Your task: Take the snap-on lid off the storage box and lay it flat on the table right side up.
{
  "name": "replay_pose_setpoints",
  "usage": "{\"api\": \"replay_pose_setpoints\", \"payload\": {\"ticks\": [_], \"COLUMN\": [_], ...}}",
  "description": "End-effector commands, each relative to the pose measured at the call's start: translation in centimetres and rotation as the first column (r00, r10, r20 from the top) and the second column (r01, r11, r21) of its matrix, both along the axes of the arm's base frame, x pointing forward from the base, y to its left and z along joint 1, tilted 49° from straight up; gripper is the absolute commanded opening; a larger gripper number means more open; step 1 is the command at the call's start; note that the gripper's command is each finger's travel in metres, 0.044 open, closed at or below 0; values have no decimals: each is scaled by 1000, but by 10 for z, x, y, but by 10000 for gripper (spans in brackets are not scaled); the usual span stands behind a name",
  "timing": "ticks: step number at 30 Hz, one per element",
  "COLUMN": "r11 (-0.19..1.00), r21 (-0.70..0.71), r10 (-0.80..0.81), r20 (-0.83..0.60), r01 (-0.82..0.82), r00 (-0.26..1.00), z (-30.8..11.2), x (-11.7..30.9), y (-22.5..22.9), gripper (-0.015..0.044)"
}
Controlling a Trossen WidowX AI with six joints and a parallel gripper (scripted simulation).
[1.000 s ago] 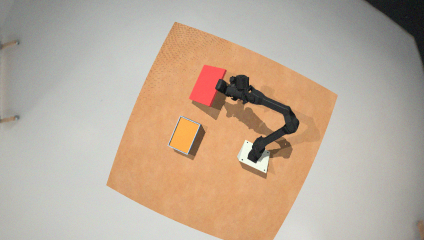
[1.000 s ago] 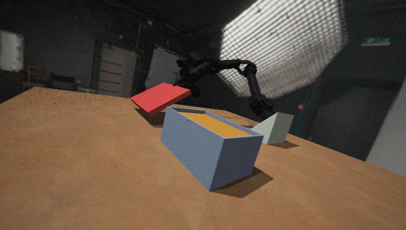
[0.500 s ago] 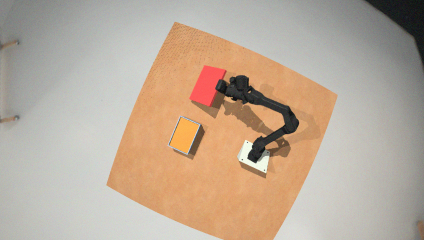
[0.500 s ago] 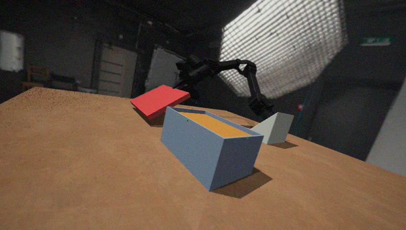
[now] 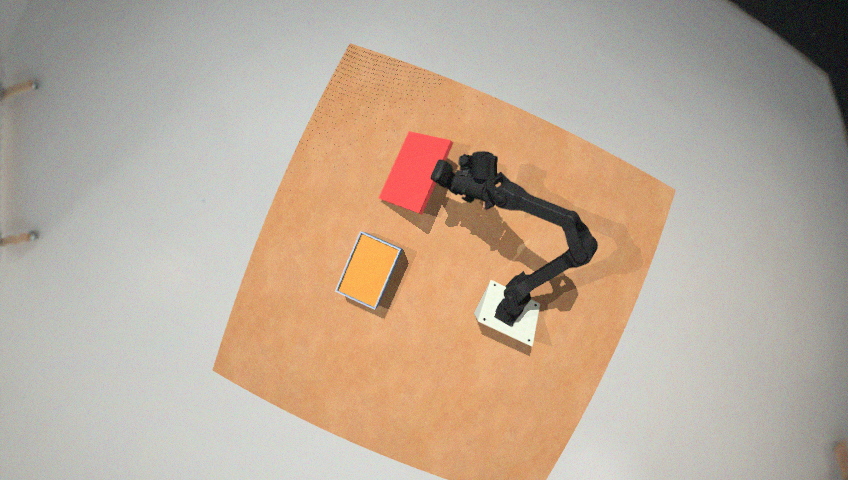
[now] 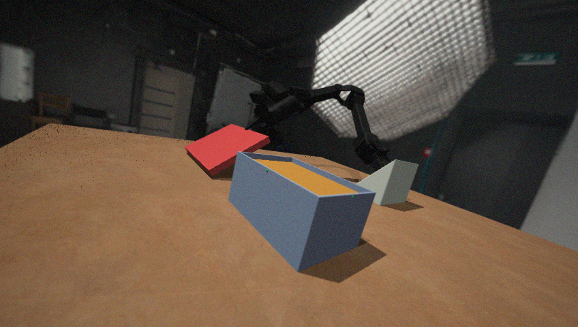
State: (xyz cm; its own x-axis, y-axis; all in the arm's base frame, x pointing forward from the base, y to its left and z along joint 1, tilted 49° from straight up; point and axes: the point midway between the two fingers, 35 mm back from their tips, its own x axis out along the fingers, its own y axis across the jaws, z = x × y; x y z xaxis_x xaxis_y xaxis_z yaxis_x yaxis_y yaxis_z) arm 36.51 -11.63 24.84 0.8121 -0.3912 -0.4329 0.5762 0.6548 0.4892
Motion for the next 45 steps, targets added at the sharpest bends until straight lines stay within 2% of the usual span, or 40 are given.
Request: {"api": "replay_pose_setpoints", "payload": {"ticks": [1, 45], "r11": [1000, 1000], "r21": [1, -1], "r10": [11, 11], "r20": [0, 0], "r01": [-11, -11], "r00": [1000, 1000], "z": [-3, -26], "x": [2, 5], "y": [-1, -27], "gripper": [0, 0]}}
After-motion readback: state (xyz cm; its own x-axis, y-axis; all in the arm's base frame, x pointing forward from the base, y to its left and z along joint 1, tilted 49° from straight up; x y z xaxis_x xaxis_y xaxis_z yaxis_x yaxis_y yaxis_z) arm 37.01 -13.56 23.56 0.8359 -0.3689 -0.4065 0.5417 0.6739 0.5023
